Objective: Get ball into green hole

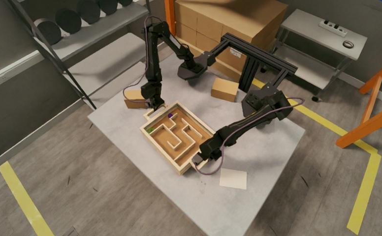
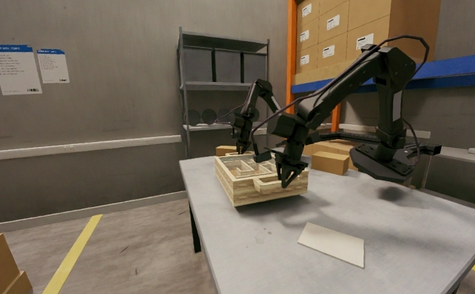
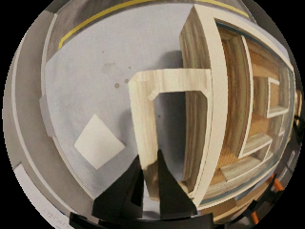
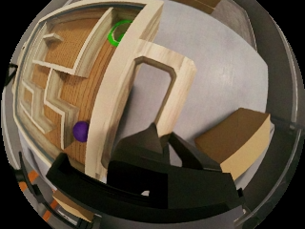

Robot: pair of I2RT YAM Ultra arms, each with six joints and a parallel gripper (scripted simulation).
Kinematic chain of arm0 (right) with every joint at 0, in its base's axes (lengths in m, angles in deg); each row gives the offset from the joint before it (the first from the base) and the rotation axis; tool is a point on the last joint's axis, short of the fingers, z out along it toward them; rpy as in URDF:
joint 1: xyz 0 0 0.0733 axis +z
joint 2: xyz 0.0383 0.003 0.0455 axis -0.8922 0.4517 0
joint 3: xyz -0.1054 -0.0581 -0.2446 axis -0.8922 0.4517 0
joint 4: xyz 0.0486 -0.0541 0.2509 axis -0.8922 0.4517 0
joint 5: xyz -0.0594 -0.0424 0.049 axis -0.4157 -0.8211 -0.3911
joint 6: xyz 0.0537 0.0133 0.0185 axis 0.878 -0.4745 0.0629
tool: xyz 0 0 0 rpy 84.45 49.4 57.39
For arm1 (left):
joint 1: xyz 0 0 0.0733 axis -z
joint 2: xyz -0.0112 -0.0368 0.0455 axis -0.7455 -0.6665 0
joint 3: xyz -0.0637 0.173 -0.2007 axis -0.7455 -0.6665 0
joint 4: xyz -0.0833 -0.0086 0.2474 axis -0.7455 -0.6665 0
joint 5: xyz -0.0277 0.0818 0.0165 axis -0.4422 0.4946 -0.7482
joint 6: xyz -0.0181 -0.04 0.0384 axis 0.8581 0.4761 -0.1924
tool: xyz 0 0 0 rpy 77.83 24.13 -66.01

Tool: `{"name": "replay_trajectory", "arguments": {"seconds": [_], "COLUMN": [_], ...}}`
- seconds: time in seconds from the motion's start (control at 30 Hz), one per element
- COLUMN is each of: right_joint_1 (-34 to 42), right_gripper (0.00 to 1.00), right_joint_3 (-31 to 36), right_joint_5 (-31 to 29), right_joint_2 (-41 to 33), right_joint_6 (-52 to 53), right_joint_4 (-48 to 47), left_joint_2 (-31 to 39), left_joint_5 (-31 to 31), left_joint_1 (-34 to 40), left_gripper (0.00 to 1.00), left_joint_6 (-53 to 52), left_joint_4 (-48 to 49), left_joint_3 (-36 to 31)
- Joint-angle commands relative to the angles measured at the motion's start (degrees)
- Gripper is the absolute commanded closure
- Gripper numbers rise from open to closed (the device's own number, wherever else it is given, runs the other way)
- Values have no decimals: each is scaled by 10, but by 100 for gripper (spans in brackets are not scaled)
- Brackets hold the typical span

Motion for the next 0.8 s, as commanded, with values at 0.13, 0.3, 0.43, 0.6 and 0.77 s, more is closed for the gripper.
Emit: {"name": "replay_trajectory", "arguments": {"seconds": [0.13, 0.3, 0.43, 0.6, 0.77], "right_joint_1": [26, 37, 39, 11, 14], "right_gripper": [100, 100, 100, 100, 100], "right_joint_3": [-53, -62, -68, -42, -16], "right_joint_5": [-36, -56, -28, -4, -3], "right_joint_2": [-6, -17, -20, -25, -26], "right_joint_6": [26, 33, 21, -3, -4], "right_joint_4": [41, 37, 47, -10, -33], "left_joint_2": [-1, 21, 16, 22, 32], "left_joint_5": [-23, -38, -11, 16, 21], "left_joint_1": [-7, -6, -8, 8, 17], "left_gripper": [100, 100, 100, 100, 100], "left_joint_6": [-14, -23, -6, 4, -6], "left_joint_4": [0, 48, -2, 8, 20], "left_joint_3": [54, 37, 41, 41, 37]}}
